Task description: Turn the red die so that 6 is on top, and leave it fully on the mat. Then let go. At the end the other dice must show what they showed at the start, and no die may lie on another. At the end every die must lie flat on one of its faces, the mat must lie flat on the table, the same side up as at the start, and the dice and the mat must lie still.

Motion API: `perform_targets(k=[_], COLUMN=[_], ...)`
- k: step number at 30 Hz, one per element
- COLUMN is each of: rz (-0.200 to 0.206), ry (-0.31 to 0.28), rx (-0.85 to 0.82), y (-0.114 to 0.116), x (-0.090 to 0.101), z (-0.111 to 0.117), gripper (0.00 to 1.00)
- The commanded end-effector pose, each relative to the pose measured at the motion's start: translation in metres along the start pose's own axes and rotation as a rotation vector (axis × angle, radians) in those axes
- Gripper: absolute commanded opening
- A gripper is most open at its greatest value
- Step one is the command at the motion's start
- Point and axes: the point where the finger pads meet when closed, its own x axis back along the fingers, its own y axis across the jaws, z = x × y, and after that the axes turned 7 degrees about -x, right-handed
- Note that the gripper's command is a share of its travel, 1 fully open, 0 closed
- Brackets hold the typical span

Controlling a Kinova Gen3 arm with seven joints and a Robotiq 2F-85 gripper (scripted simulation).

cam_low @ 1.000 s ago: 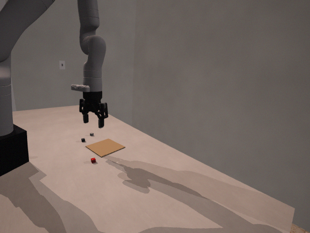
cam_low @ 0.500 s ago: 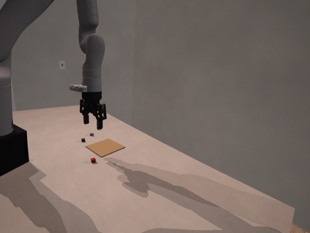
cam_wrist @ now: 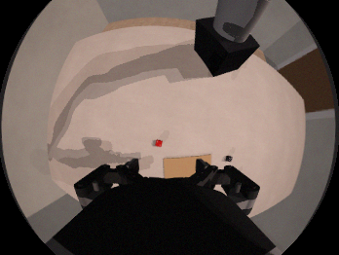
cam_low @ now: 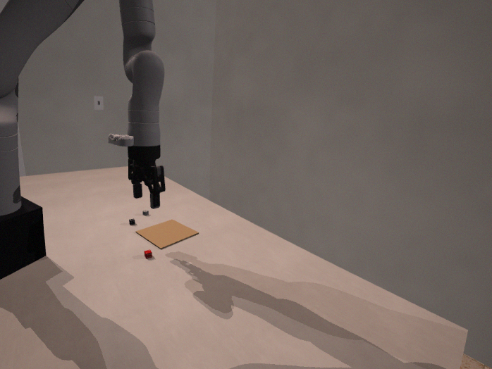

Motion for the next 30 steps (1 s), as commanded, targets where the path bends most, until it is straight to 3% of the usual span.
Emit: perform_targets(k=[1,9,30], rz=[0.0,0.013,0.014], ry=[-0.001,-0.007,-0.007], rx=[-0.002,-0.197,-0.207], y=[0.0,-0.023,-0.024], x=[0.0,0.002,0.001], z=[0.0,0.014,0.015], gripper=[1.0,1.0,1.0])
